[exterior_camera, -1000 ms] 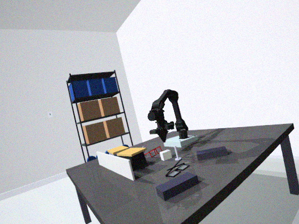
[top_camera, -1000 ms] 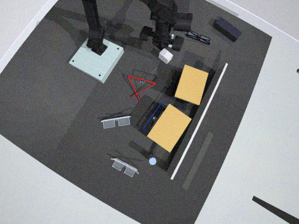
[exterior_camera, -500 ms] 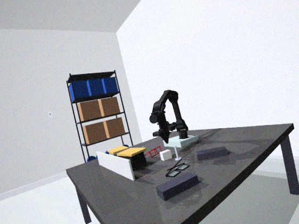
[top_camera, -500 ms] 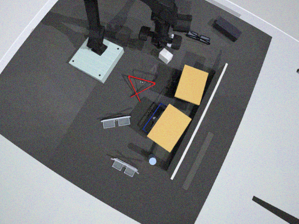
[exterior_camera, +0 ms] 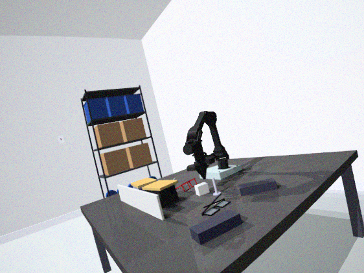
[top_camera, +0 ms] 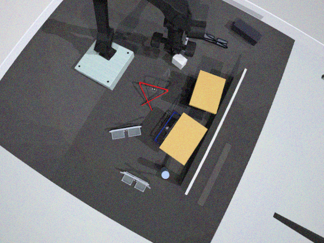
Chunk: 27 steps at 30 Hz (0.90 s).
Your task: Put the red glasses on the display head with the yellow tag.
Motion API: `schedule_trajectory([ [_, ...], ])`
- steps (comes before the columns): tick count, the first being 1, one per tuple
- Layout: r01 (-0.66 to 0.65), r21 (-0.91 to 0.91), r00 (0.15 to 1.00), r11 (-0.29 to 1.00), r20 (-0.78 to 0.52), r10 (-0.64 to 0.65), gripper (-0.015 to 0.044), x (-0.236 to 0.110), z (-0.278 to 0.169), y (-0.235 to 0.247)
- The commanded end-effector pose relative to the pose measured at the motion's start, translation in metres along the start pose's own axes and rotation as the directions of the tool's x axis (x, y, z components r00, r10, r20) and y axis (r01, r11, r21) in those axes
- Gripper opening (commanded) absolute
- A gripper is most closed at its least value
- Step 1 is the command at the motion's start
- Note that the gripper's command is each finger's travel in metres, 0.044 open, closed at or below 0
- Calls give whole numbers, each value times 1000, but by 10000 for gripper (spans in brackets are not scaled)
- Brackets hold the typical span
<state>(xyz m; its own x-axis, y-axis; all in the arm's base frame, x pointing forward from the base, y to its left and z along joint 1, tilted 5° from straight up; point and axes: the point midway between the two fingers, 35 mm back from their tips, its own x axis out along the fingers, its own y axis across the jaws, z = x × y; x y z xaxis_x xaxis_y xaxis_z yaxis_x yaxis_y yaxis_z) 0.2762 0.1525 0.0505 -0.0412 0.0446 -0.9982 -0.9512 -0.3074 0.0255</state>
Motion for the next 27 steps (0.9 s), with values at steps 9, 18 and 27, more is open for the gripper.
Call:
schedule_trajectory([
  [9, -10, -1, 1000, 1000, 4, 10, 0, 22, 1, 3],
  [18, -10, -1, 1000, 1000, 4, 10, 0, 34, 0, 4],
  [27, -10, -1, 1000, 1000, 4, 10, 0, 34, 1, 3],
])
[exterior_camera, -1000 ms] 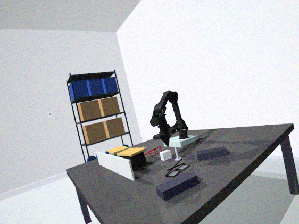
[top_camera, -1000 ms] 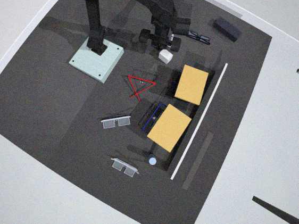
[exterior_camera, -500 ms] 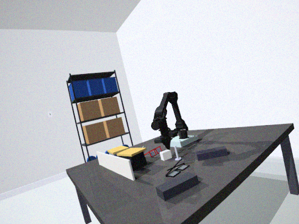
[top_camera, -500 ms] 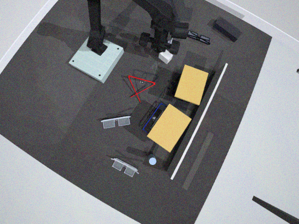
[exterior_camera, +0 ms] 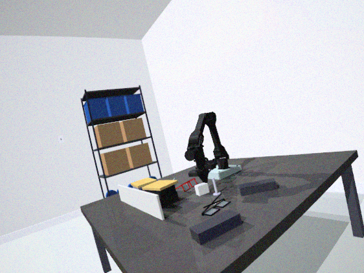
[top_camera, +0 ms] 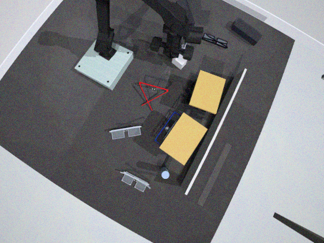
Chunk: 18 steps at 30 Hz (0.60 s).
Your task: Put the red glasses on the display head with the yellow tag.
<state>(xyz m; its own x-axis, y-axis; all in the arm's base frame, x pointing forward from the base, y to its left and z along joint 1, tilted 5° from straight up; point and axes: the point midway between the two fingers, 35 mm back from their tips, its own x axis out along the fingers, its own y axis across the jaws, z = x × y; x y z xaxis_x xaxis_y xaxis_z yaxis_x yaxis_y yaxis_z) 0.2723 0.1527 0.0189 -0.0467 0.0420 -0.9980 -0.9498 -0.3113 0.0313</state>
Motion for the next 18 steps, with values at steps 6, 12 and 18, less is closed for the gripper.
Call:
schedule_trajectory([
  [6, -4, 3, 1000, 1000, 5, 4, 0, 2, 1, -4],
  [12, -3, 3, 1000, 1000, 5, 3, 0, 2, 1, -7],
  [18, -3, 3, 1000, 1000, 5, 3, 0, 2, 1, -10],
])
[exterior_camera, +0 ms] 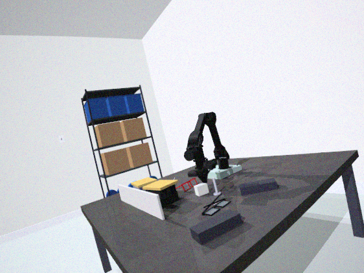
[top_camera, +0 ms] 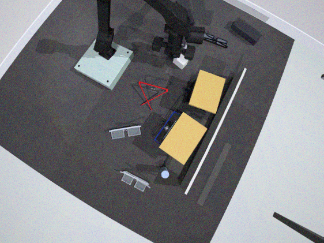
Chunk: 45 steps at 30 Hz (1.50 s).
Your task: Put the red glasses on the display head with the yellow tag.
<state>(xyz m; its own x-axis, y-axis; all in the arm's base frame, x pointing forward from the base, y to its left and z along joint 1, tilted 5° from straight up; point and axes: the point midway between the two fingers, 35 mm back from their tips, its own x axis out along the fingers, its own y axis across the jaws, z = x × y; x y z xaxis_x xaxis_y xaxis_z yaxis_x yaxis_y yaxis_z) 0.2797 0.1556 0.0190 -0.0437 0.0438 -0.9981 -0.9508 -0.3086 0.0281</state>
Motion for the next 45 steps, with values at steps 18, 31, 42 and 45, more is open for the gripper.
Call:
schedule_trajectory([
  [18, -6, 1, 1000, 1000, 4, 6, 0, 2, 1, -12],
  [31, -5, 1, 1000, 1000, 4, 5, 0, 2, 1, -19],
  [42, -5, 0, 1000, 1000, 4, 5, 0, 2, 1, -25],
  [45, -5, 0, 1000, 1000, 4, 5, 0, 2, 1, -26],
])
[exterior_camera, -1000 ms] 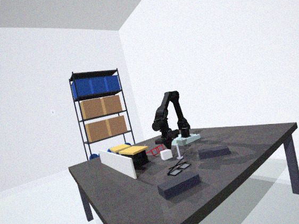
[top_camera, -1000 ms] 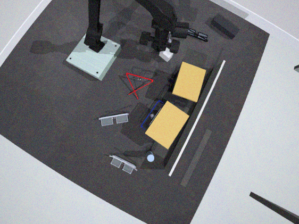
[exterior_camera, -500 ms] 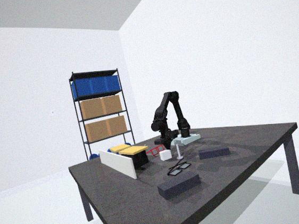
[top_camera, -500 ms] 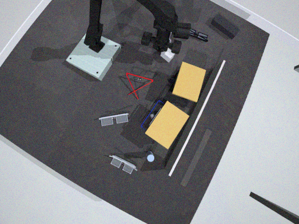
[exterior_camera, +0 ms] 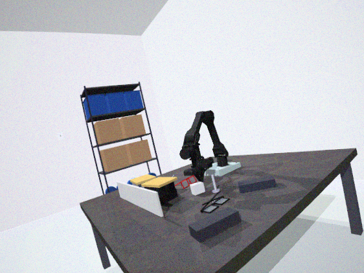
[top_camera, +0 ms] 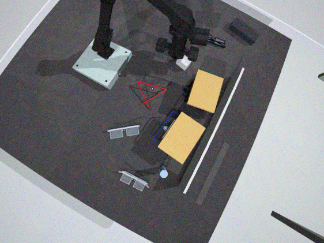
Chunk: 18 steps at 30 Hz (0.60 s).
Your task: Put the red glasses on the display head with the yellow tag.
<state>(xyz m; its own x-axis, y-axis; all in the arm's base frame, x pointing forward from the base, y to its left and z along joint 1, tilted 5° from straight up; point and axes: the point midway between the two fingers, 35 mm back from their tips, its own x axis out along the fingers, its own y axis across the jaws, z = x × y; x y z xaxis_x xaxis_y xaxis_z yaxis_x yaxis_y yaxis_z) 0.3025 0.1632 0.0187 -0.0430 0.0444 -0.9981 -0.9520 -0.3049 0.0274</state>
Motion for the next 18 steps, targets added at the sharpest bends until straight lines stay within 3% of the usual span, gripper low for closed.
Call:
schedule_trajectory([
  [1, -5, -3, 1000, 1000, 4, 6, 0, 2, 0, -3],
  [18, -5, -3, 1000, 1000, 4, 5, 0, 2, 0, -12],
])
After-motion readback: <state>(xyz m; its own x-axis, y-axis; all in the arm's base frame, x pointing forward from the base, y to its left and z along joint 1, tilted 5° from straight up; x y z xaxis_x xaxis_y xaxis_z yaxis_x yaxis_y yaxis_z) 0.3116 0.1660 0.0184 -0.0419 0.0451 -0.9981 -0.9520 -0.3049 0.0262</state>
